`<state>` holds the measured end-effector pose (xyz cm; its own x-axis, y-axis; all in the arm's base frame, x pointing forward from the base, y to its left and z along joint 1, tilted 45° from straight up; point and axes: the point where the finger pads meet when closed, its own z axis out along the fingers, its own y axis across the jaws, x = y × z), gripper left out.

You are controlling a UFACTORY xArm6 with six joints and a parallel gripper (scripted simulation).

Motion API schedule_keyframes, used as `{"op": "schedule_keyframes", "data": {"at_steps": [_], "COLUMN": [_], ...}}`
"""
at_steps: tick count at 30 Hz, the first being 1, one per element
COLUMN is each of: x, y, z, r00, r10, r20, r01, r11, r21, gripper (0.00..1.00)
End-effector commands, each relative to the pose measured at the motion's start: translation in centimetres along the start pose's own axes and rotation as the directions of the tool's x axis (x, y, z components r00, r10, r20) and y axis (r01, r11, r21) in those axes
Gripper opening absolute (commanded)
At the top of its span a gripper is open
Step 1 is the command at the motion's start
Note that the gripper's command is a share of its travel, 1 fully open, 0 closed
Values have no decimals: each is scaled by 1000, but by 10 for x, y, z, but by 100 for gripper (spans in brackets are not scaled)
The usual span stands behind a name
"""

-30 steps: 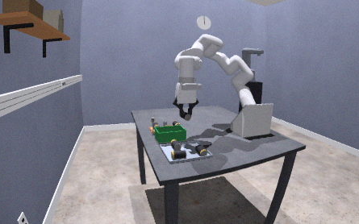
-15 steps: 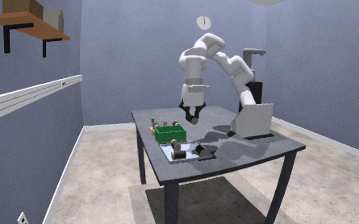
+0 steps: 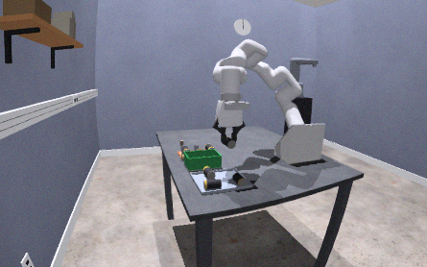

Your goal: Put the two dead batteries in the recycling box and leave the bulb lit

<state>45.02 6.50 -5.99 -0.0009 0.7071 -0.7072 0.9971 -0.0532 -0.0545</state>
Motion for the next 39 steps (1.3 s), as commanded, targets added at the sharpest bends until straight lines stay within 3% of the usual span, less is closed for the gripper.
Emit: {"op": "schedule_keyframes", "data": {"at_steps": [1, 4, 9, 11, 39], "x": [0, 0, 0, 0, 1], "y": [1, 1, 2, 2, 3], "z": [-2, 3, 64, 75, 75], "r00": [1000, 1000, 1000, 1000, 1000], "r10": [1, 1, 1, 1, 1], "r20": [-2, -2, -2, -2, -2], "r01": [-1, -1, -1, -1, -1], "r11": [1000, 1000, 1000, 1000, 1000], "r21": [-4, -4, -4, -4, -4], "gripper": [28, 28, 28, 28, 28]}}
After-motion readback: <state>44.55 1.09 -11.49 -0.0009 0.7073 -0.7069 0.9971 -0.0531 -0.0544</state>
